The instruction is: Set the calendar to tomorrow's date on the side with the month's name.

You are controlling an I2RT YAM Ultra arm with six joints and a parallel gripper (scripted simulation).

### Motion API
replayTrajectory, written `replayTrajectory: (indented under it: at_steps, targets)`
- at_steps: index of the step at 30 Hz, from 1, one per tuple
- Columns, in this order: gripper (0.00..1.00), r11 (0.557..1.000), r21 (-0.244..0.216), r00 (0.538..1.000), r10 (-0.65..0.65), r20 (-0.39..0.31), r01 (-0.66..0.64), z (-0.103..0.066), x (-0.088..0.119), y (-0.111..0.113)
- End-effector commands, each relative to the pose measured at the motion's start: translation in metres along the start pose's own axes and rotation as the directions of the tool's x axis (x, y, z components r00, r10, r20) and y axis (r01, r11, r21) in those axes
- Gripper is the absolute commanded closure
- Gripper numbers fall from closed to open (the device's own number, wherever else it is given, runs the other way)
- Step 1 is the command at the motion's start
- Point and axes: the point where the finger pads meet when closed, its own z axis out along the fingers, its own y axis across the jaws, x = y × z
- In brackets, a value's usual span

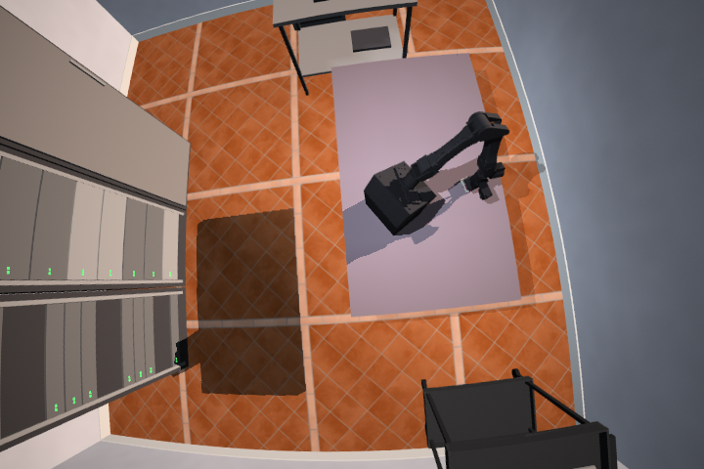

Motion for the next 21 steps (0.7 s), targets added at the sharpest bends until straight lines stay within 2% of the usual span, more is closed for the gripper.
replayTrajectory:
  at_steps: [1,21]
  targets:
    - [0.73,1.000,0.012,1.000,0.008,0.012,-0.008,0.0047,-0.0037,-0.0019]
    - [0.73,1.000,0.006,1.000,0.005,0.013,-0.005,0.0050,-0.0035,0.0002]
